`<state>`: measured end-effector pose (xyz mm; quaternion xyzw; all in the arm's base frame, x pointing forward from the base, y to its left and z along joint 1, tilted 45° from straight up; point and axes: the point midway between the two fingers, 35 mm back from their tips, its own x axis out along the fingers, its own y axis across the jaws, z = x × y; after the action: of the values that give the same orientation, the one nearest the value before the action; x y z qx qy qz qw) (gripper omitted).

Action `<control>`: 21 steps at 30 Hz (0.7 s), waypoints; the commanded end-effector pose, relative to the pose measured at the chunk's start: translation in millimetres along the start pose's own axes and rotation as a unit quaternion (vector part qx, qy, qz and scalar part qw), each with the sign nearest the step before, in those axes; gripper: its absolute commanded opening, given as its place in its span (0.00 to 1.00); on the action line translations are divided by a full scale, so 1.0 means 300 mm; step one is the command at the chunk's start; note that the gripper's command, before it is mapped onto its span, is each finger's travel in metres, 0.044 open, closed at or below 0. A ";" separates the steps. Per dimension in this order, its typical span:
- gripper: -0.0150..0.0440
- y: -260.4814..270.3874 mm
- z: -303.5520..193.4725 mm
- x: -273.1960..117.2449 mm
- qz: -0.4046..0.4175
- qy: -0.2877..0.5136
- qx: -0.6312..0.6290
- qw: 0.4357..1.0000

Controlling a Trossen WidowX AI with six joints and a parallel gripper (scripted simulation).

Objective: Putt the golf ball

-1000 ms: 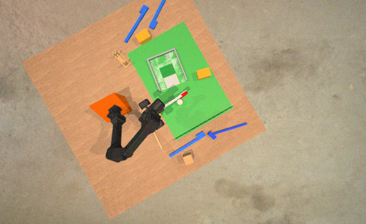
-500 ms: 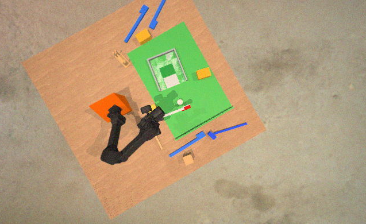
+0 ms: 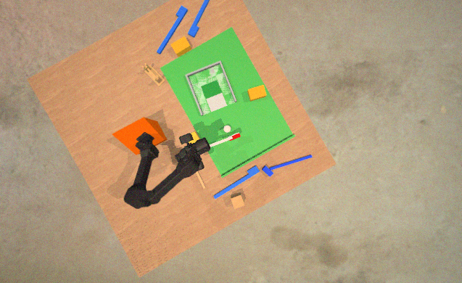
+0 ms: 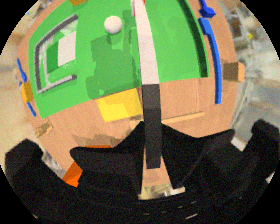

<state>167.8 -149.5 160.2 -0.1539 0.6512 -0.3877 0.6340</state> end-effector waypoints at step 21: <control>0.25 -0.005 -0.001 0.084 -0.003 -0.001 0.001 1.000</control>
<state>163.0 -168.1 143.2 -0.1561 0.6498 -0.3900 0.6335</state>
